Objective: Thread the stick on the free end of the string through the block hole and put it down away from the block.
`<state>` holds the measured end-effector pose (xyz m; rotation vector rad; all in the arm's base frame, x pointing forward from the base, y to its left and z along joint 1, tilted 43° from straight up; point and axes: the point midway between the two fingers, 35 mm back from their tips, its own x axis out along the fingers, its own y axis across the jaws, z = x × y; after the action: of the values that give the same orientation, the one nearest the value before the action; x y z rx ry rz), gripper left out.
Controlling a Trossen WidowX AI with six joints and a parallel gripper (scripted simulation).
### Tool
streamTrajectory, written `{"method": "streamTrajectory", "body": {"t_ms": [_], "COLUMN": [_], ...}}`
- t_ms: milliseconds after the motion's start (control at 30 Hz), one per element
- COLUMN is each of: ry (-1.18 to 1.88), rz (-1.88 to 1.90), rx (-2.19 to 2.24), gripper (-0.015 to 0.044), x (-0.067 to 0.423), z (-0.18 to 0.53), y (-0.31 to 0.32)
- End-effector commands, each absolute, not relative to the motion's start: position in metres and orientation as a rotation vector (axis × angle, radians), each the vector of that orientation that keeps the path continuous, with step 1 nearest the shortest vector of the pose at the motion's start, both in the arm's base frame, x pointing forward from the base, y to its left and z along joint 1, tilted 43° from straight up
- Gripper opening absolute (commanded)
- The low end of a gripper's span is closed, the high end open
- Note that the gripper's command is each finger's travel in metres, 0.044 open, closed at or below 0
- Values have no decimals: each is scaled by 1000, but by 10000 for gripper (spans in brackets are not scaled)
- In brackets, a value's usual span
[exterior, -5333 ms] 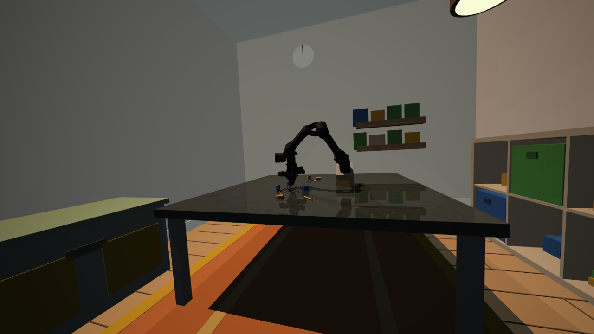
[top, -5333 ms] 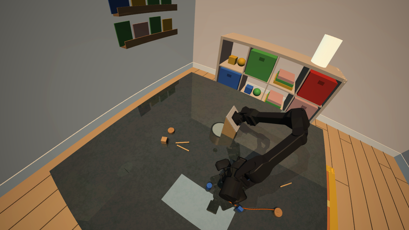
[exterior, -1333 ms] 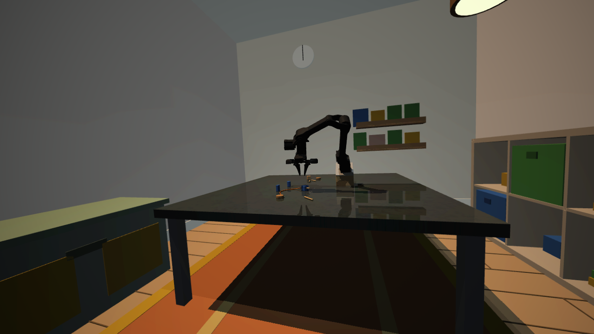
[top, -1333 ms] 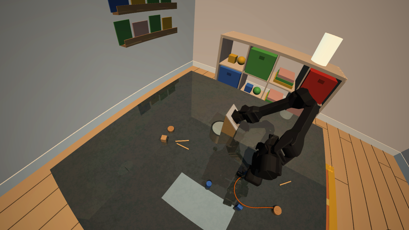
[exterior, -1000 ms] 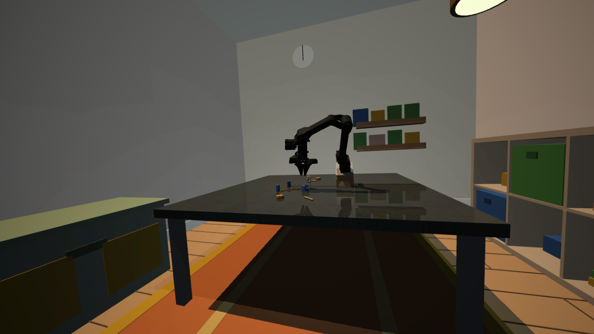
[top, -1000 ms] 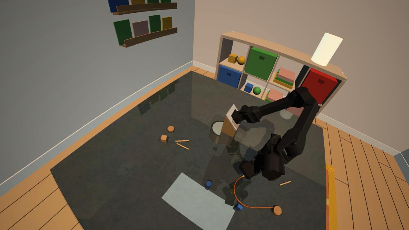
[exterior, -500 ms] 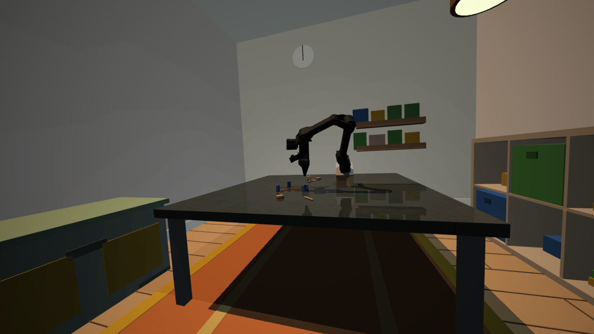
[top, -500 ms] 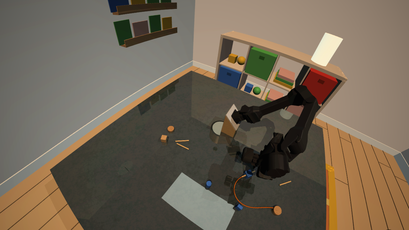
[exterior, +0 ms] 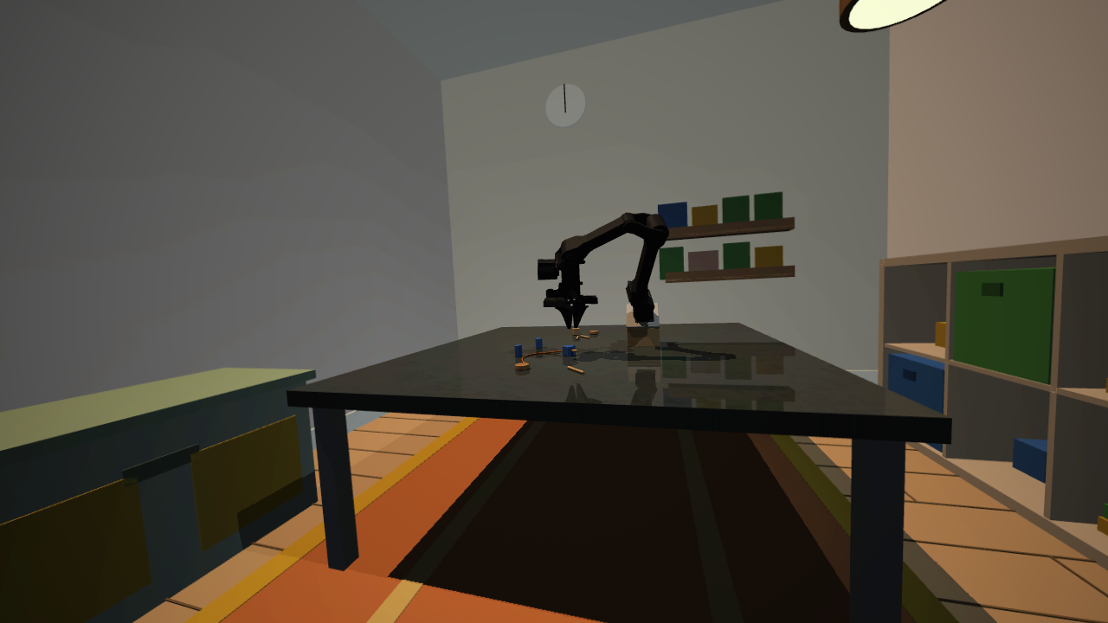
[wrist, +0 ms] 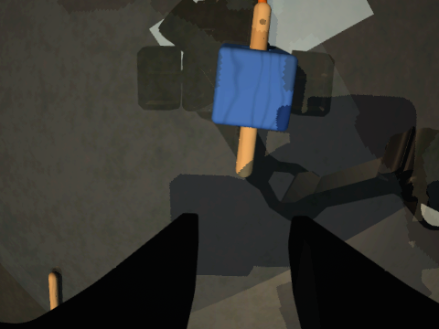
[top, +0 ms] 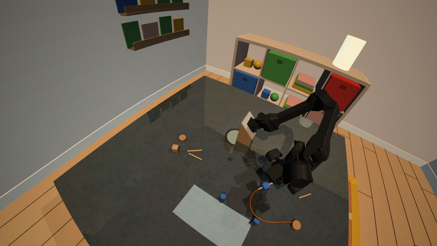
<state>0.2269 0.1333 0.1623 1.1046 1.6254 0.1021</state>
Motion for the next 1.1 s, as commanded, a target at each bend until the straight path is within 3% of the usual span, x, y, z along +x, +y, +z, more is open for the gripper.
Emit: {"method": "streamTrajectory", "body": {"t_ms": [0,1067], "ry": [1649,1649], "rz": [26,24], "rx": [1162,1158], "gripper": [123,123], "x": [224,229], "z": [161,130], "y": [134,161]}}
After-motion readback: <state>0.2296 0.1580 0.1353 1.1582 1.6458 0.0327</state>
